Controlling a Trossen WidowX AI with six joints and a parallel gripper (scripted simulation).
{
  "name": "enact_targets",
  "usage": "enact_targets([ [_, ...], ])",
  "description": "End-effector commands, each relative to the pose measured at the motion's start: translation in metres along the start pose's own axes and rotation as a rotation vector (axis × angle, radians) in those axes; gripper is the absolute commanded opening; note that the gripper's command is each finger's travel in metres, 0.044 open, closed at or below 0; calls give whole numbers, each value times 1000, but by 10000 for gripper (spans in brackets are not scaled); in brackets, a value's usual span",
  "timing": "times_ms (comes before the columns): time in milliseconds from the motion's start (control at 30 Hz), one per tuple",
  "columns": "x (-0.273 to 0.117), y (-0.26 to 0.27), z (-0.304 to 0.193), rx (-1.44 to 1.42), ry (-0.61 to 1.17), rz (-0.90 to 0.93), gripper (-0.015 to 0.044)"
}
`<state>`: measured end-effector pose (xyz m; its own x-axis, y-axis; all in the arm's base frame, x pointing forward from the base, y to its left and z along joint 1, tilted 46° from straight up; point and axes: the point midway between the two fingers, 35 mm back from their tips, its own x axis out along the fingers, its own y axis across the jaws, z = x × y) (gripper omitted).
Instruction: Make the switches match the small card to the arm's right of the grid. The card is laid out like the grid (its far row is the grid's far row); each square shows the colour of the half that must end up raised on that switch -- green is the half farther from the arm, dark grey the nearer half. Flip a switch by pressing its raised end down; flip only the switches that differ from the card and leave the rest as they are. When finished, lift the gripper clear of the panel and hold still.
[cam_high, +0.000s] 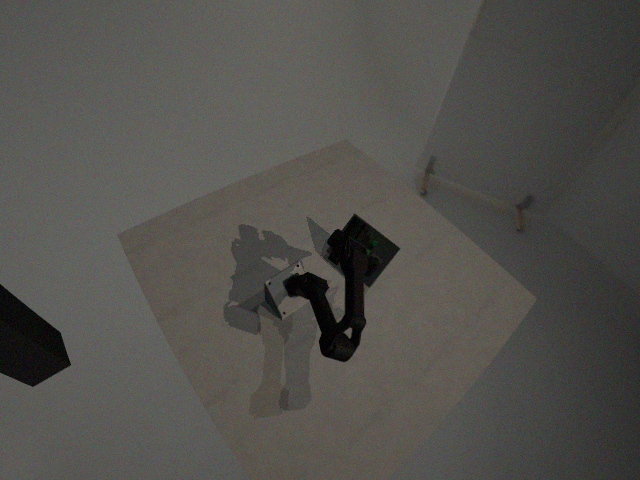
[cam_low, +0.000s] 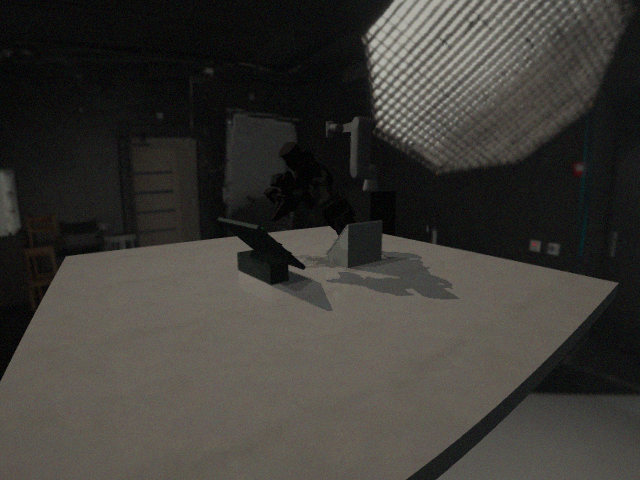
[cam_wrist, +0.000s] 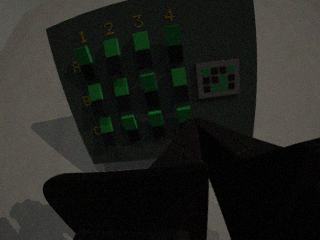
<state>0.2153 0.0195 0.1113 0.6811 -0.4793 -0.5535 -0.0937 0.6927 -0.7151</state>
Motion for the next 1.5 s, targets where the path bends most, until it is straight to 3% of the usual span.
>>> enact_targets([
  [0,0,1,-19,-3,3,-4,0],
  [300,34,0,-18,-2,27,-5,0],
  [1467,60,0,-18,-2,26,-7,0],
])
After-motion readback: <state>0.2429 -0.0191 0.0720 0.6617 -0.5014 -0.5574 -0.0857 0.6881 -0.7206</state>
